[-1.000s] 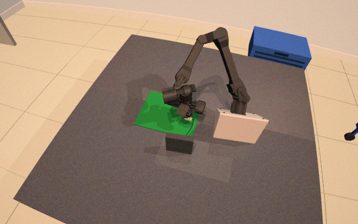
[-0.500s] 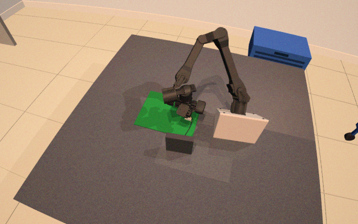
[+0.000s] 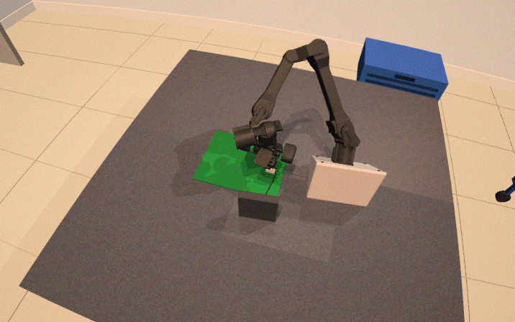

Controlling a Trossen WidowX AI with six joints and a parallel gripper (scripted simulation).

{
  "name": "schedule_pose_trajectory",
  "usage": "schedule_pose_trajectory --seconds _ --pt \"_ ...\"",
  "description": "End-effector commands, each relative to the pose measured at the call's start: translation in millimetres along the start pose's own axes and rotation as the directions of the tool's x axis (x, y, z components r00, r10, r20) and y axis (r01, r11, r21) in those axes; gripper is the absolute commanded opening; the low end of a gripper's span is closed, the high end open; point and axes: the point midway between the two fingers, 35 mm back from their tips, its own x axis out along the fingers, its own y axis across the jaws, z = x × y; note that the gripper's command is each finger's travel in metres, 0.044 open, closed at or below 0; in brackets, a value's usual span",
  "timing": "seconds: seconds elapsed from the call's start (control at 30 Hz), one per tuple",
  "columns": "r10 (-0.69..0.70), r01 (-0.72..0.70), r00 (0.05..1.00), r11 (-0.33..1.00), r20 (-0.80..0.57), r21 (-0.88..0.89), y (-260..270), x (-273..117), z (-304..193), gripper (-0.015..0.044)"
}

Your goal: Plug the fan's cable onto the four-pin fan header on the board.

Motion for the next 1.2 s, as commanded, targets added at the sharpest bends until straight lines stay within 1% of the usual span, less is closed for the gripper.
schedule_pose_trajectory --seconds 0.0,0.93,1.1,1.17 --pt "-0.003 0.003 1.000 1.000 0.009 0.006 -3 -10 0 0.0000" --pt "-0.002 0.002 1.000 1.000 0.004 0.000 0 -92 -22 0.0000" --pt "-0.002 0.002 1.000 1.000 0.004 0.006 0 -94 -23 0.0000" --pt "0.002 -0.003 1.000 0.999 0.018 0.049 -3 -94 -23 0.0000"
